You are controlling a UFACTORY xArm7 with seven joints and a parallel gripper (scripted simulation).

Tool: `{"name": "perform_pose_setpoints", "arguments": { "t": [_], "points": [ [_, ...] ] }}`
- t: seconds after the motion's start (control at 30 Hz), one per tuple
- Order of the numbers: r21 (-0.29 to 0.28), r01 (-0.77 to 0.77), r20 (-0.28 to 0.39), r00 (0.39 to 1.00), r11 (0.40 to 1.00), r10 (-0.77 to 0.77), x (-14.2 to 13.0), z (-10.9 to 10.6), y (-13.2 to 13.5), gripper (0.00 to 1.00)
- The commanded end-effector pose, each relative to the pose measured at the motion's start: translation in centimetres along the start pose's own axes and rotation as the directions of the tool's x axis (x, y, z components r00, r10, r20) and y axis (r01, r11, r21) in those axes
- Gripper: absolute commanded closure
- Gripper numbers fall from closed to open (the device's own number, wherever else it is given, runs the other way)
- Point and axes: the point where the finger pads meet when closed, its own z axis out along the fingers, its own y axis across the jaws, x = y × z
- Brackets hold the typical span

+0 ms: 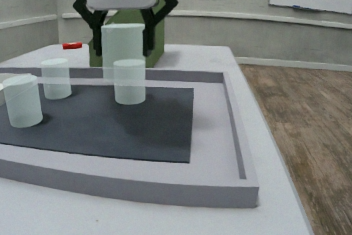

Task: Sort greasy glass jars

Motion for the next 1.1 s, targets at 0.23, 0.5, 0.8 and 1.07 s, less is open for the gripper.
{"name": "perform_pose_setpoints", "arguments": {
  "t": [0.23,0.5,0.8,1.07],
  "points": [
    [0.003,0.000,-0.003,1.000,1.000,0.000,0.1,-2.7,-0.1,1.00],
    [0.003,0.000,-0.003,1.000,1.000,0.000,0.1,-4.3,-0.1,1.00],
    [0.003,0.000,-0.003,1.000,1.000,0.000,-0.2,-5.4,1.6,1.00],
    [0.003,0.000,-0.003,1.000,1.000,0.000,-0.4,-5.4,3.6,1.00]
  ]
}}
